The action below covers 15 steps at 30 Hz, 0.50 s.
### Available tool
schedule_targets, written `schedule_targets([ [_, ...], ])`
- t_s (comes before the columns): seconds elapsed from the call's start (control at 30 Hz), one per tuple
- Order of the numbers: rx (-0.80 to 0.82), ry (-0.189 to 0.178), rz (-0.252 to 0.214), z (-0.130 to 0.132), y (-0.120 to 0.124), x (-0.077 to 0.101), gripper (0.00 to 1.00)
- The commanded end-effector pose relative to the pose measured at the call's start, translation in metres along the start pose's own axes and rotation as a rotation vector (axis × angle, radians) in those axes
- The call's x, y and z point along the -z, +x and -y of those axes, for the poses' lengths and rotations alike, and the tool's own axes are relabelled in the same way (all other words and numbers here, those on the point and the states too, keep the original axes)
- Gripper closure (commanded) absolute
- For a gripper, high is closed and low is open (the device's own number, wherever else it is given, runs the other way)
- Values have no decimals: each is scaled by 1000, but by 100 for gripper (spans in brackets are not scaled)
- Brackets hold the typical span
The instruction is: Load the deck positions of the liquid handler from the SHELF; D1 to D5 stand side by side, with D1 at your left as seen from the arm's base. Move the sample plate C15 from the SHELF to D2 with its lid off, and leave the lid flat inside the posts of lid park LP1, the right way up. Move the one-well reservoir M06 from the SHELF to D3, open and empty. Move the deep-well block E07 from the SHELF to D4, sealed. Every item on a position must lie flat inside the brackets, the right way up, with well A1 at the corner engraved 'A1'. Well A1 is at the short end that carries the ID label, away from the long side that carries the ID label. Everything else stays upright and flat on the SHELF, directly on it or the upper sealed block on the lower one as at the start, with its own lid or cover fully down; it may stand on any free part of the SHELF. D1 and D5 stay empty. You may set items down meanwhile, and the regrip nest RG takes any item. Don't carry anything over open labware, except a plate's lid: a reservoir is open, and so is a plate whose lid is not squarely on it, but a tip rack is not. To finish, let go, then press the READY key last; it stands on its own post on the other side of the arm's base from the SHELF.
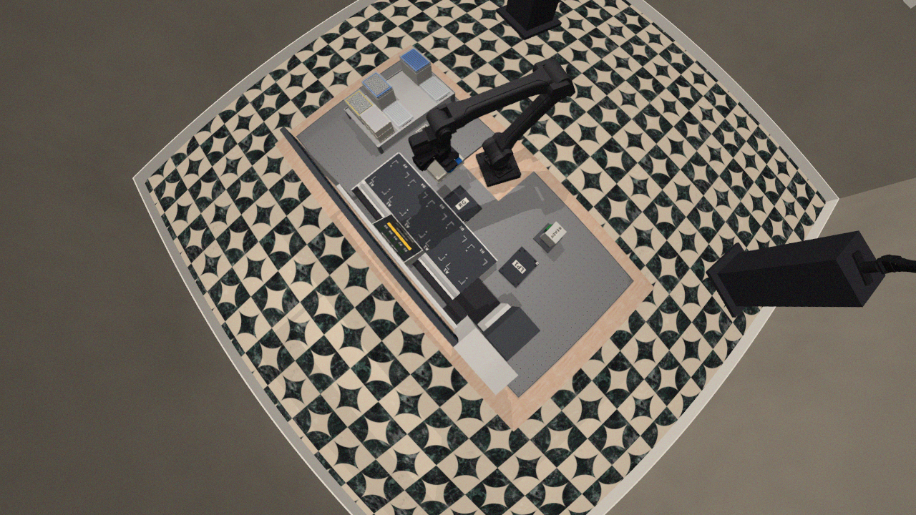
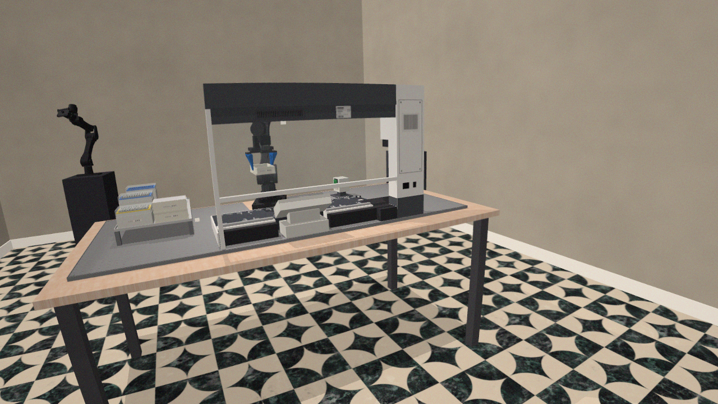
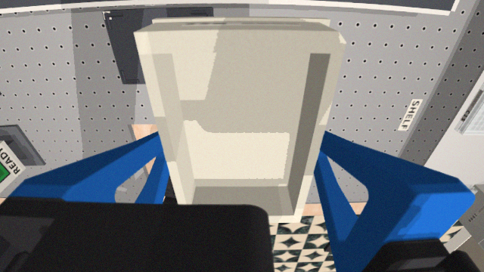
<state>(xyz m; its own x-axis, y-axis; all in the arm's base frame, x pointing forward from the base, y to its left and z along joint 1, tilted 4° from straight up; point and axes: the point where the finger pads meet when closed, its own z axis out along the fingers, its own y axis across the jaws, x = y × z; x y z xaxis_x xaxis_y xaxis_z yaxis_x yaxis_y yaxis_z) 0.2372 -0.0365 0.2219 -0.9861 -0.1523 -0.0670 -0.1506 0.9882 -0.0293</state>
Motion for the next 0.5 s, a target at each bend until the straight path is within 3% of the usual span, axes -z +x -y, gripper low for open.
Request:
schedule_targets([
  [0.0,-11,5,17,-11,1,7,100],
  [0.07,-11,10,37,-14,-4,14,100],
  [0.17,-11,5,19,-22,1,7,100],
  [0.27,-11,8,38,-28,-4,13,100],
  [0.47,-11,4,25,-38,0,10,100],
])
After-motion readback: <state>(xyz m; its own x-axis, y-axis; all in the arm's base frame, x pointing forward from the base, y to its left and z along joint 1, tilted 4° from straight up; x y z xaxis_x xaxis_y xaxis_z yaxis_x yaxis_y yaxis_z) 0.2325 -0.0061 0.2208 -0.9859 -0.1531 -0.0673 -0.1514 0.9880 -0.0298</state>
